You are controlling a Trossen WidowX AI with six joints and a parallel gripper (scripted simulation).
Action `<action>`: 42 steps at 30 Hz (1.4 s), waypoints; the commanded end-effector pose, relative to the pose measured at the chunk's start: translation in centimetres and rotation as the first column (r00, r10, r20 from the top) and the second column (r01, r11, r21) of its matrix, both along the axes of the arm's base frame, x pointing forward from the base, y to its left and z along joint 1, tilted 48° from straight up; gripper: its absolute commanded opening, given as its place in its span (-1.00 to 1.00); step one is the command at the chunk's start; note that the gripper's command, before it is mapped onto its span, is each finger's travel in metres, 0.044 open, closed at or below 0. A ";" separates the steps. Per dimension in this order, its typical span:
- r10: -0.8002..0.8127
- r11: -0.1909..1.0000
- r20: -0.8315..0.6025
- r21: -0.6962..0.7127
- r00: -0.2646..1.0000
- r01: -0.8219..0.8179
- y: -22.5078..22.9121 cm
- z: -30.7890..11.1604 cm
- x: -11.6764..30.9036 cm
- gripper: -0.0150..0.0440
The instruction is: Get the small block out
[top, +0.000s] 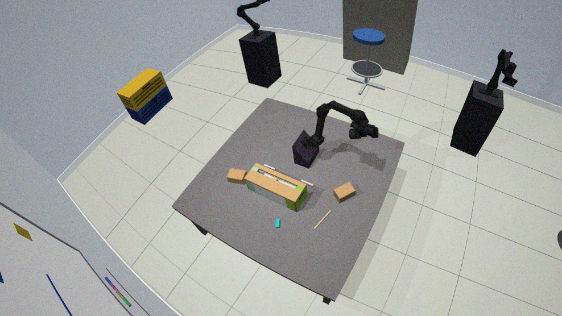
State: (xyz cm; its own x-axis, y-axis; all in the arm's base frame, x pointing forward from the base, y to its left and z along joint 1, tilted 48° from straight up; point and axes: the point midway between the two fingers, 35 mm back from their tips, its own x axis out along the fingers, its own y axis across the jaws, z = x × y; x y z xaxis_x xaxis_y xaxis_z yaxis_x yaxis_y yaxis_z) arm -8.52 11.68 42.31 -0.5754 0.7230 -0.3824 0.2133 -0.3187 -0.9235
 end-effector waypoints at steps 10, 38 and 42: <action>-0.819 0.515 -0.275 -0.739 0.503 0.435 12.2 -6.9 16.0 0.86; -0.268 0.316 0.702 -0.583 -0.660 -0.749 -5.4 -30.7 42.8 0.86; -0.155 0.476 0.847 -0.386 -0.508 -0.790 -9.1 -34.1 42.9 0.86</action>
